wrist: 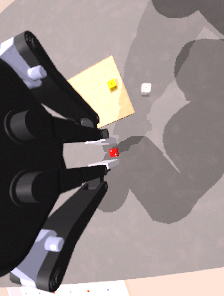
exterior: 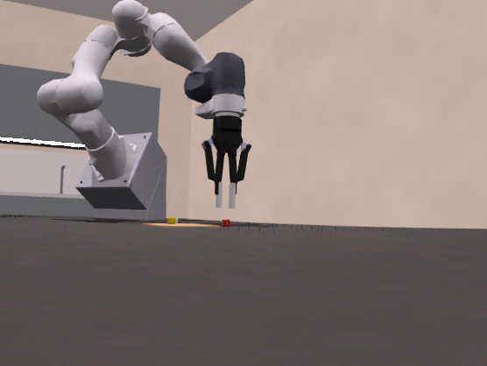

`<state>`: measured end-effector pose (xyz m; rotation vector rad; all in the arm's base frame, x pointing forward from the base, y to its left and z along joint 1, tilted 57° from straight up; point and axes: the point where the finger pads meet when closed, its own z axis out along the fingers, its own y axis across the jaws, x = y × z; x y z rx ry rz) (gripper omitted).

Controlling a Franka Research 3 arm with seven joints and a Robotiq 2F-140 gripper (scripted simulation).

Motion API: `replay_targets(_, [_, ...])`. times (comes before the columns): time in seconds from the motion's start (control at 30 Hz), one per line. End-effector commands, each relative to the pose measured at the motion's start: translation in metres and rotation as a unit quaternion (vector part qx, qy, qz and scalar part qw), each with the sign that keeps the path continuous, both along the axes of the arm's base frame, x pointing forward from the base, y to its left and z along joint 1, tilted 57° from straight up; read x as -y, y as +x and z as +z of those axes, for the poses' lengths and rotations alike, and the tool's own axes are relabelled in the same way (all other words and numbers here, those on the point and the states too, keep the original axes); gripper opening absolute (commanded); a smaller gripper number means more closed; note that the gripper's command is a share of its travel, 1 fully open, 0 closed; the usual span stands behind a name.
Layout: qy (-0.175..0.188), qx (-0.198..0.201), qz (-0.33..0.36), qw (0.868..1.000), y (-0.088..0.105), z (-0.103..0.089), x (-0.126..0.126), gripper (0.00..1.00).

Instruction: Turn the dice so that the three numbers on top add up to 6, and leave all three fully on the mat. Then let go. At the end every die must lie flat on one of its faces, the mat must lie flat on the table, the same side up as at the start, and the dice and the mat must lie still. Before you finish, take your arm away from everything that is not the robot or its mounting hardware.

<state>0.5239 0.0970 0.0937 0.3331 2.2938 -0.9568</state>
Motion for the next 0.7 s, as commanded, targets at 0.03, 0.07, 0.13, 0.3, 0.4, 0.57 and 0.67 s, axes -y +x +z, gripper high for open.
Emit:
replay_targets(0.03, [0.0, 0.001, 0.005, 1.0, 0.005, -0.003, 0.004, 0.19])
replay_targets(0.07, [0.0, 0.001, 0.005, 1.0, 0.006, -0.004, 0.005, 0.19])
replay_targets(0.13, [0.0, 0.001, 0.005, 1.0, 0.007, -0.005, 0.006, 0.19])
replay_targets(0.3, [0.0, 0.001, 0.005, 1.0, 0.01, -0.008, 0.01, 0.19])
replay_targets(0.4, [0.0, 0.001, 0.005, 1.0, 0.01, -0.009, 0.011, 0.19])
replay_targets(0.57, [0.0, 0.001, 0.005, 1.0, 0.011, -0.01, 0.013, 0.19])
replay_targets(0.67, [0.0, 0.001, 0.005, 1.0, 0.012, -0.011, 0.014, 0.19])
